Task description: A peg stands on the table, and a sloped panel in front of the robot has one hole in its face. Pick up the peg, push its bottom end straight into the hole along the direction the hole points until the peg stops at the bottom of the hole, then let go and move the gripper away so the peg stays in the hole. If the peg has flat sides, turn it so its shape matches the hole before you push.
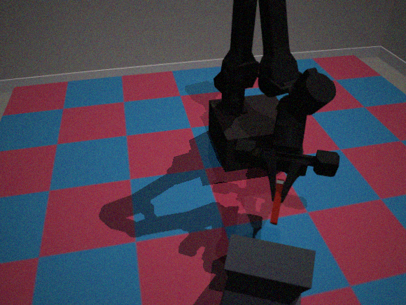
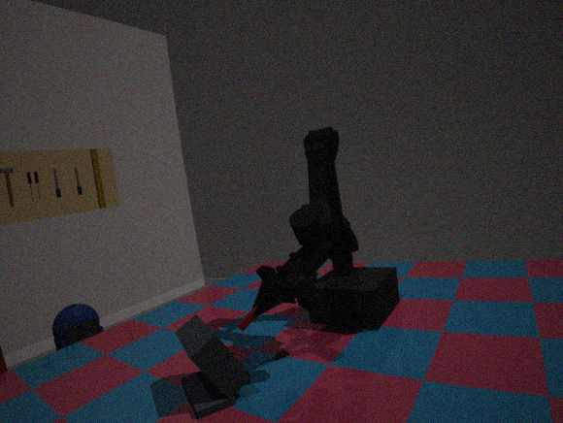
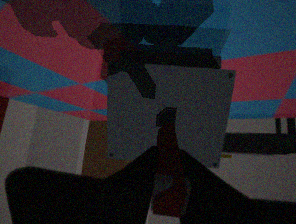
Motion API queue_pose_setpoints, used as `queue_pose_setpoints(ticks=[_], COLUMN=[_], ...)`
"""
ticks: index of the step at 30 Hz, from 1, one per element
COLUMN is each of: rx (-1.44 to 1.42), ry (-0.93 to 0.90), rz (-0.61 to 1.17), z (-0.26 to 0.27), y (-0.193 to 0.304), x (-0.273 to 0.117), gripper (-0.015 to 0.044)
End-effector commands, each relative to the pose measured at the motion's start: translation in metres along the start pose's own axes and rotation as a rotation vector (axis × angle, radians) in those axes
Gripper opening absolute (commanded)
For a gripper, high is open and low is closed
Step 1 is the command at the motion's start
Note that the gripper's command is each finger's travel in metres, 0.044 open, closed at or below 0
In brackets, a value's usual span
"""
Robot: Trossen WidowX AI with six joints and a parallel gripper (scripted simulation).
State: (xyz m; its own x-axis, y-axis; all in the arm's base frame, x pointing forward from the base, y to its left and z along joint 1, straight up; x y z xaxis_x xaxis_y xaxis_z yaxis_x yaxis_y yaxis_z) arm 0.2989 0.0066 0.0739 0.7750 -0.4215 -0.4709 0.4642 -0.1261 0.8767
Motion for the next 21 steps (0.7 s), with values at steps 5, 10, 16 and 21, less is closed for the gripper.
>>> queue_pose_setpoints(ticks=[5, 10, 16, 21], rx=[-0.021, -0.032, -0.047, -0.050], ry=[0.004, 0.005, 0.006, 0.006], rz=[0.011, 0.019, 0.030, 0.032], z=[-0.001, -0.001, 0.000, 0.000], y=[0.000, -0.001, -0.002, -0.002], x=[0.005, 0.008, 0.011, 0.015], gripper=[0.0000, 0.0000, 0.0000, 0.0000])
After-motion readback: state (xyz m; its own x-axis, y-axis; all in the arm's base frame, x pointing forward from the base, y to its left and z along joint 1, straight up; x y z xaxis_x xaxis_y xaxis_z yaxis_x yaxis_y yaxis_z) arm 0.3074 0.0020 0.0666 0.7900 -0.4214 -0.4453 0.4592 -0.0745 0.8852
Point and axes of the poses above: the point midway between the two fingers, 35 mm back from their tips, its own x axis out along the fingers, its own z axis across the jaws, y = z × x, the point moved 5 cm from there along -x, back along the fingers, and after that the axes turned 10 degrees about -x, right-handed, at the moved point
